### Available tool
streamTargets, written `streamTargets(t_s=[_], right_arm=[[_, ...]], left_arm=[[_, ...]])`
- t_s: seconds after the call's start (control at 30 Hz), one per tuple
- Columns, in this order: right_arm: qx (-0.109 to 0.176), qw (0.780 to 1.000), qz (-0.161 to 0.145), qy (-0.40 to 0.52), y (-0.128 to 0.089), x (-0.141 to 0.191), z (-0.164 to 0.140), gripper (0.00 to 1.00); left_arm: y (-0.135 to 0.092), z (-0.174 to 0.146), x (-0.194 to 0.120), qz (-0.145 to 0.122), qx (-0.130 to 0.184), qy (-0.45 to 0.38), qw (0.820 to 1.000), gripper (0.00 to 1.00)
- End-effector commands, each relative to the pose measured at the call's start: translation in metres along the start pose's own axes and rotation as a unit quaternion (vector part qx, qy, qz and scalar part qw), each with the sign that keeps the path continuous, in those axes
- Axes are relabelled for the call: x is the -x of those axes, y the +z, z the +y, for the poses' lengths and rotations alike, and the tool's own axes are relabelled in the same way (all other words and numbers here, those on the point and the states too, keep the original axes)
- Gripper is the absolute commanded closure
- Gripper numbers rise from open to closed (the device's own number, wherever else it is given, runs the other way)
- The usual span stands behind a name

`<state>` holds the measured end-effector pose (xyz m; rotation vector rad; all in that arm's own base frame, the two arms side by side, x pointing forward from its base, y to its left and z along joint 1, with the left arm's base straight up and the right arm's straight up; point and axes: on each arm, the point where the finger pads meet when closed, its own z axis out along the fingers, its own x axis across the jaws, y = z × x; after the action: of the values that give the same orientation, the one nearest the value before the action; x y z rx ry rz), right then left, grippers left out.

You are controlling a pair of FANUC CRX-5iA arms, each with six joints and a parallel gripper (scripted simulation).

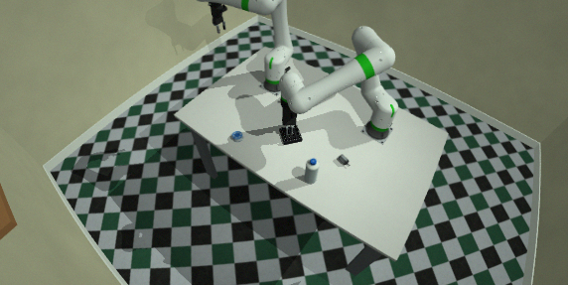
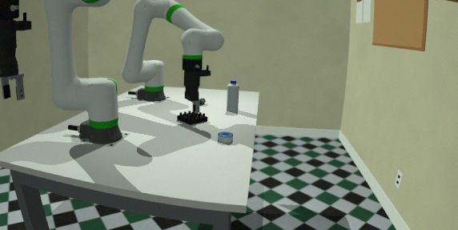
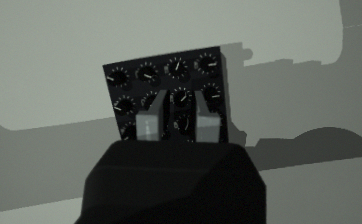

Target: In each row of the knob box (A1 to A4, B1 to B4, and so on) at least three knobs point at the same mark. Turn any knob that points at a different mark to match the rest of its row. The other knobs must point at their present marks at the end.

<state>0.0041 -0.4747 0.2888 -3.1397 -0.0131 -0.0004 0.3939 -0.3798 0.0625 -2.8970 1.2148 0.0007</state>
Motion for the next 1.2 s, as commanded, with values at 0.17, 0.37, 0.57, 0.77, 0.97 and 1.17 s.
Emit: streamTargets(t_s=[0.17, 0.37, 0.57, 0.77, 0.97, 1.17], right_arm=[[0.001, 1.0, 0.0, 0.0, -0.001, 0.0, 0.0, 0.0], [0.001, 1.0, 0.0, 0.0, -0.001, 0.0, 0.0, 0.0], [0.001, 1.0, 0.0, 0.0, -0.001, 0.0, 0.0, 0.0], [0.001, 1.0, 0.0, 0.0, -0.001, 0.0, 0.0, 0.0], [0.001, 1.0, 0.0, 0.0, -0.001, 0.0, 0.0, 0.0], [0.001, 1.0, 0.0, 0.0, -0.001, 0.0, 0.0, 0.0]], left_arm=[[0.0, 0.0, -0.001, 0.001, 0.0, 0.0, 1.0, 0.54], [0.0, 0.0, -0.001, 0.001, 0.0, 0.0, 1.0, 0.54], [0.0, 0.0, -0.001, 0.001, 0.0, 0.0, 1.0, 0.54], [0.0, 0.0, -0.001, 0.001, 0.0, 0.0, 1.0, 0.54], [0.007, 0.0, -0.001, 0.001, 0.0, 0.0, 1.0, 0.54], [0.014, 0.0, -0.001, 0.001, 0.0, 0.0, 1.0, 0.54]])
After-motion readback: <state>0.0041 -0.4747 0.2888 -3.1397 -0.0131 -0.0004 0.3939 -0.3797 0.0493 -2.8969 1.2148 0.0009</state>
